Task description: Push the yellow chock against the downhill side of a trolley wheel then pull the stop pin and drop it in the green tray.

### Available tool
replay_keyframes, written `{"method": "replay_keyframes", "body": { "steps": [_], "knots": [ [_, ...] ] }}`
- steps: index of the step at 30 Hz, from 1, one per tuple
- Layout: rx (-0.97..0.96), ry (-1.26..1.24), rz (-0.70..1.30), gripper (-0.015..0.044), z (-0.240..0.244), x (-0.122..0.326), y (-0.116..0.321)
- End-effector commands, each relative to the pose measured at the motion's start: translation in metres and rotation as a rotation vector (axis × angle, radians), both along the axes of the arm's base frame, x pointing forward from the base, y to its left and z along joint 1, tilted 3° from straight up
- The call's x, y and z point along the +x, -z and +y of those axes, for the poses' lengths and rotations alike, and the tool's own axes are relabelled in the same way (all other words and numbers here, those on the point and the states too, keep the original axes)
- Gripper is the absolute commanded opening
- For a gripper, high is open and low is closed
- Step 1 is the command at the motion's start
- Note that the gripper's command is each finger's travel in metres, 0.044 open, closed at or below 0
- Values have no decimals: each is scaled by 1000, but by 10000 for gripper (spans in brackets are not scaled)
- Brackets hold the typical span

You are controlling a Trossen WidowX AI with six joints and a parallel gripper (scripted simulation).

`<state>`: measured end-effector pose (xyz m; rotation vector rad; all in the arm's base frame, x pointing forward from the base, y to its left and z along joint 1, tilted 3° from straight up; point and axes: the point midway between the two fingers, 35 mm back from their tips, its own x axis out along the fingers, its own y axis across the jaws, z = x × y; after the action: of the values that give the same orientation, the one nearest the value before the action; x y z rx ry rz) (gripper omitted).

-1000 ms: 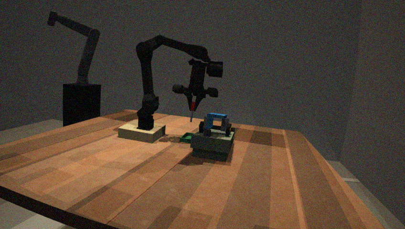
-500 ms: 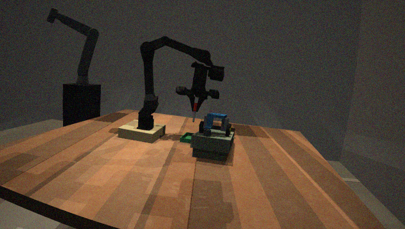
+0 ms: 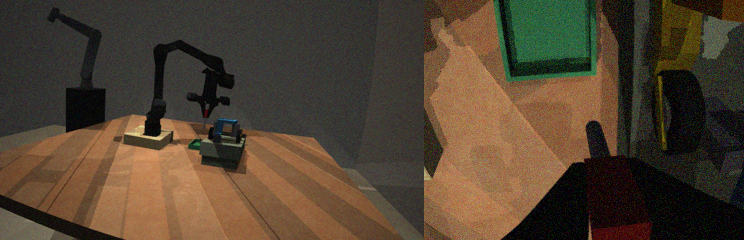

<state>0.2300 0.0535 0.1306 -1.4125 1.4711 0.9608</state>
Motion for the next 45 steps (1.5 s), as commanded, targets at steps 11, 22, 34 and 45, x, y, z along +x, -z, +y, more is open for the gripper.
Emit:
{"method": "replay_keyframes", "body": {
  "steps": [11,22,34,45],
  "knots": [
    [10,-18,4,0,34,0,7],
    [64,-329,83,0,32,-1,7],
    [120,-684,164,0,29,-1,7],
    [165,-1012,228,0,27,-1,7]
  ]
}}
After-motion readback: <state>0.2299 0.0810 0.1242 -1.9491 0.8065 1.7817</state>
